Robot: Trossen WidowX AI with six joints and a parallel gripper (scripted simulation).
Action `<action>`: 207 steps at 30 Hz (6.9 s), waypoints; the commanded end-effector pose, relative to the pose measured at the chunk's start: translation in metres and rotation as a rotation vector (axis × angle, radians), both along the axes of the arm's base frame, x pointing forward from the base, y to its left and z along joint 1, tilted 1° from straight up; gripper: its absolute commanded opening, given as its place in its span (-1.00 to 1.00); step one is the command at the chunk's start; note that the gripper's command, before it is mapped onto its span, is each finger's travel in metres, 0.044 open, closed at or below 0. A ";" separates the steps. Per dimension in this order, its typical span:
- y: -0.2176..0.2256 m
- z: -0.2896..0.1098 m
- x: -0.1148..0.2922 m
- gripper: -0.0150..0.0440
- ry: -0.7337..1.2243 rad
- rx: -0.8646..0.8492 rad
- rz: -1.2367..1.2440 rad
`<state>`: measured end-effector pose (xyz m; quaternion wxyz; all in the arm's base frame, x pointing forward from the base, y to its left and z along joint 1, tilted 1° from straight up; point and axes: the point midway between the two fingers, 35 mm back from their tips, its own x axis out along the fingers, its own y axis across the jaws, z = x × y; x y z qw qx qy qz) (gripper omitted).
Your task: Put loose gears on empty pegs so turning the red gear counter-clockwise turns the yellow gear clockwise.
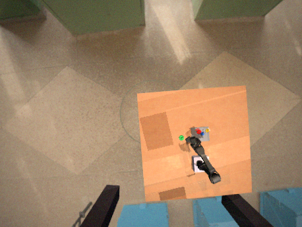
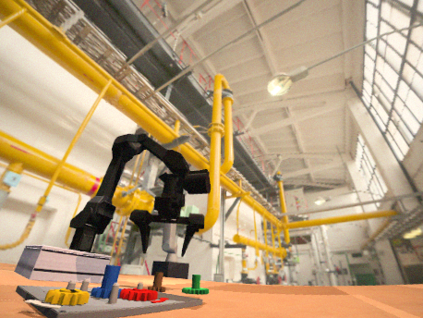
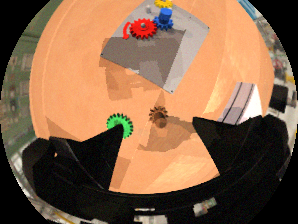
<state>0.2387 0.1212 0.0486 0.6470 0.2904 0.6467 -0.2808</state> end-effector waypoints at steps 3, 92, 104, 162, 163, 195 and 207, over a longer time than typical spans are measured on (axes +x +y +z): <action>0.010 0.000 -0.018 1.00 0.000 0.007 -0.159; 0.017 0.016 -0.008 -0.49 -0.001 0.009 -0.158; 0.017 0.046 -0.009 -0.49 -0.001 0.009 -0.158; -0.038 0.070 0.041 -0.49 -0.004 0.000 -0.161; -0.039 0.069 0.043 -0.49 -0.005 0.000 -0.161; -0.107 0.042 0.081 -0.49 -0.005 -0.002 -0.181; -0.132 0.033 0.090 -0.49 -0.009 -0.008 -0.194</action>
